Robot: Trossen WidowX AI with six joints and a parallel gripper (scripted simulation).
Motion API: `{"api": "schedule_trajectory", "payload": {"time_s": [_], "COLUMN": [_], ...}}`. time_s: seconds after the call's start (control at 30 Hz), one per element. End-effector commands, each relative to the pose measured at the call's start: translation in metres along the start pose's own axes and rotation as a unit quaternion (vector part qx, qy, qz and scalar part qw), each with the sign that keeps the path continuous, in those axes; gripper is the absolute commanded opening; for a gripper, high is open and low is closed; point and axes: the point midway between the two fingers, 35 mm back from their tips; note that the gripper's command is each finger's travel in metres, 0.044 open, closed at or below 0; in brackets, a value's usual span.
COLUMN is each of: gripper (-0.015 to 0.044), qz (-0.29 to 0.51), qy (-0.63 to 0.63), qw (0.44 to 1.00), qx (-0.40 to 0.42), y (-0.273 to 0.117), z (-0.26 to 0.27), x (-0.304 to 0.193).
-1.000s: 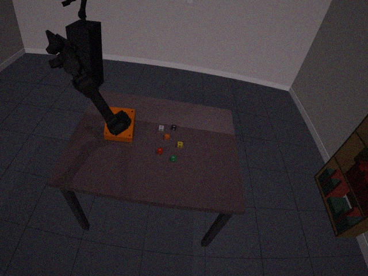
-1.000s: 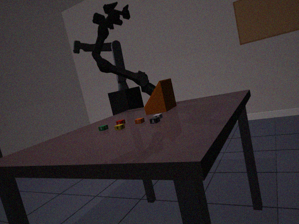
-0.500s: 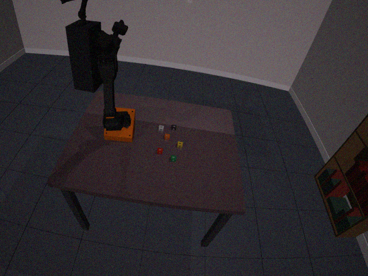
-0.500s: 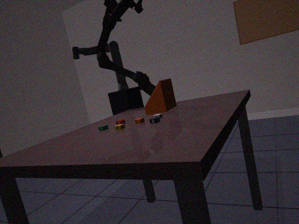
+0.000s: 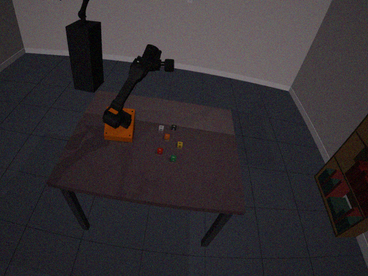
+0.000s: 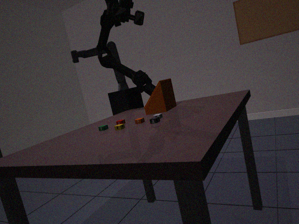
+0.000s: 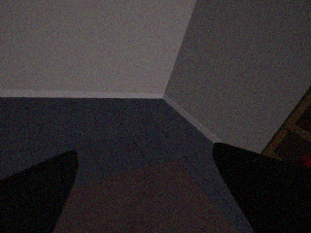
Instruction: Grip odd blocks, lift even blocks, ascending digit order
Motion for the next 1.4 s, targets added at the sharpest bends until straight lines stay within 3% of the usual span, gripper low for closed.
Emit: {"api": "schedule_trajectory", "payload": {"time_s": [0.0, 0.23, 0.47, 0.6, 1.37], "gripper": [0.0400, 0.0400, 0.0400, 0.0400, 0.0400], "qz": [0.110, 0.290, 0.446, 0.490, 0.494], "qy": [0.104, 0.295, 0.446, 0.481, 0.483], "qw": [0.987, 0.893, 0.709, 0.632, 0.624], "qx": [-0.055, -0.177, -0.314, -0.359, -0.363], "y": [0.027, 0.037, -0.001, -0.023, -0.025], "z": [-0.038, -0.094, -0.114, -0.111, -0.111], "x": [-0.062, -0.187, -0.317, -0.356, -0.359]}}
Point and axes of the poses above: the point midway between the two fingers, 35 mm back from their tips, its own y axis out along the fingers, its own z axis across the jaws, x = y × z, and after that the axes turned 15 degrees about y, right-handed
